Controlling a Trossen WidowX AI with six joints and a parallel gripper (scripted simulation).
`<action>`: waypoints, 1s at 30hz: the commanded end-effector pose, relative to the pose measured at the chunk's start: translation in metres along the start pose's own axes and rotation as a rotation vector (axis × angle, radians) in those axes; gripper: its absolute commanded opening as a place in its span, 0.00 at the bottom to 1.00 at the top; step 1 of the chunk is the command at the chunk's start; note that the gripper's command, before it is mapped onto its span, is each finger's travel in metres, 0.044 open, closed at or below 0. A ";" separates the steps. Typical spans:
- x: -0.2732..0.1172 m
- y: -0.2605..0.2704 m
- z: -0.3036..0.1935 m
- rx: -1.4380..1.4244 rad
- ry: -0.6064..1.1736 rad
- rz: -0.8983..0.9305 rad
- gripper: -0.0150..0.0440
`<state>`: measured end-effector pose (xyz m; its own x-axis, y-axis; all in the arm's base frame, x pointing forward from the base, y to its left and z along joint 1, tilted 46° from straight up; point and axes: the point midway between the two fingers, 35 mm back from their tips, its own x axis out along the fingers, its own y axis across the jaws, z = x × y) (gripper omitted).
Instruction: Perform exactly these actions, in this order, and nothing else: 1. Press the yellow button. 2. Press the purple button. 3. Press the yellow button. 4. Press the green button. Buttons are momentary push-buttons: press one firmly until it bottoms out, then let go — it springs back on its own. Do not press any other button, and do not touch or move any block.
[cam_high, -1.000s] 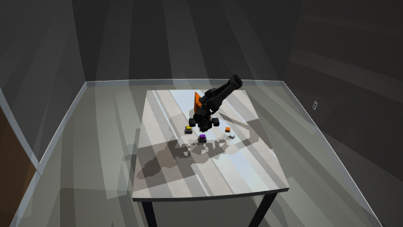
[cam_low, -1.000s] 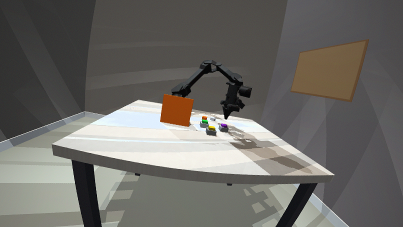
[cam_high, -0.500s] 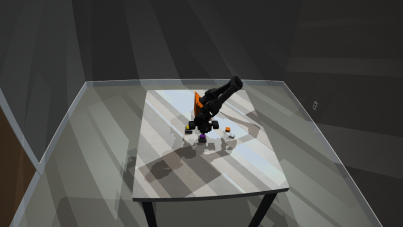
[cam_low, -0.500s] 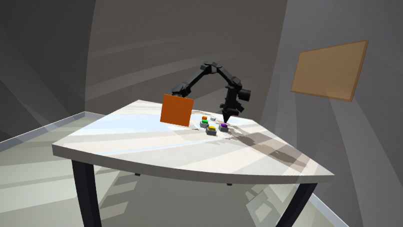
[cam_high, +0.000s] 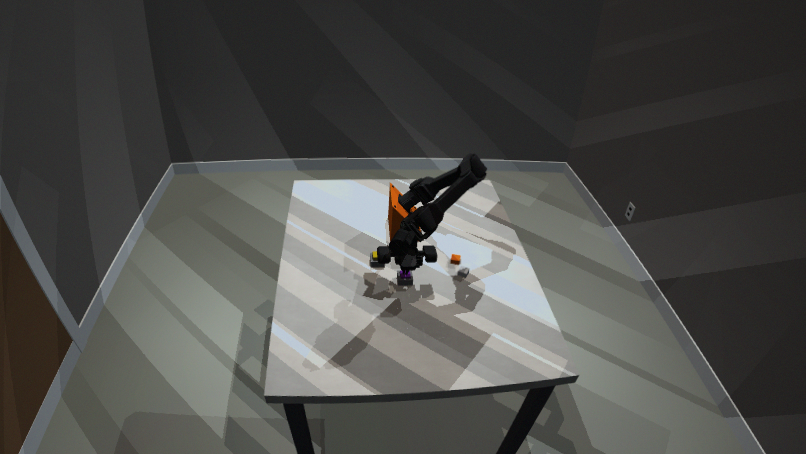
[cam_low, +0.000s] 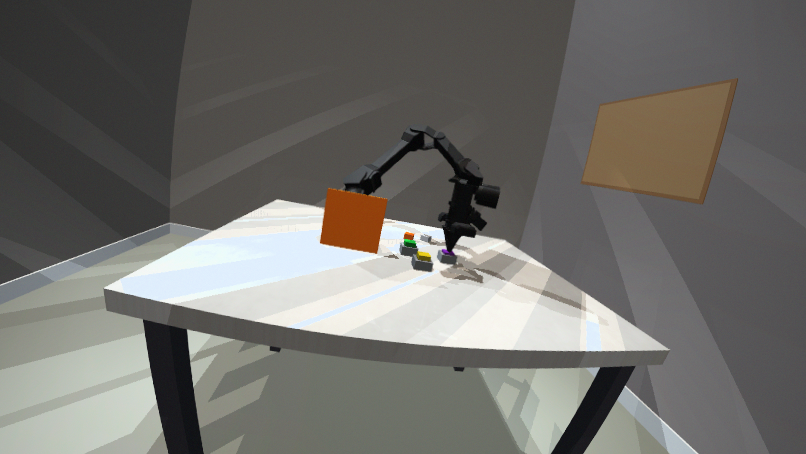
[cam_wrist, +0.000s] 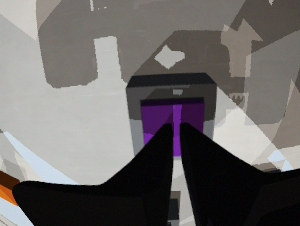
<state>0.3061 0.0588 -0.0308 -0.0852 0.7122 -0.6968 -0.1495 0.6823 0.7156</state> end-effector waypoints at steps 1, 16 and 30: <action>0.002 0.001 -0.001 0.004 0.002 0.005 0.29; -0.030 0.000 -0.001 0.004 0.002 0.003 0.29; -0.094 -0.003 -0.002 0.005 0.003 0.000 0.29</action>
<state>0.3160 -0.0095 0.0325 -0.0674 0.7132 -0.6977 -0.1422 0.6853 0.7142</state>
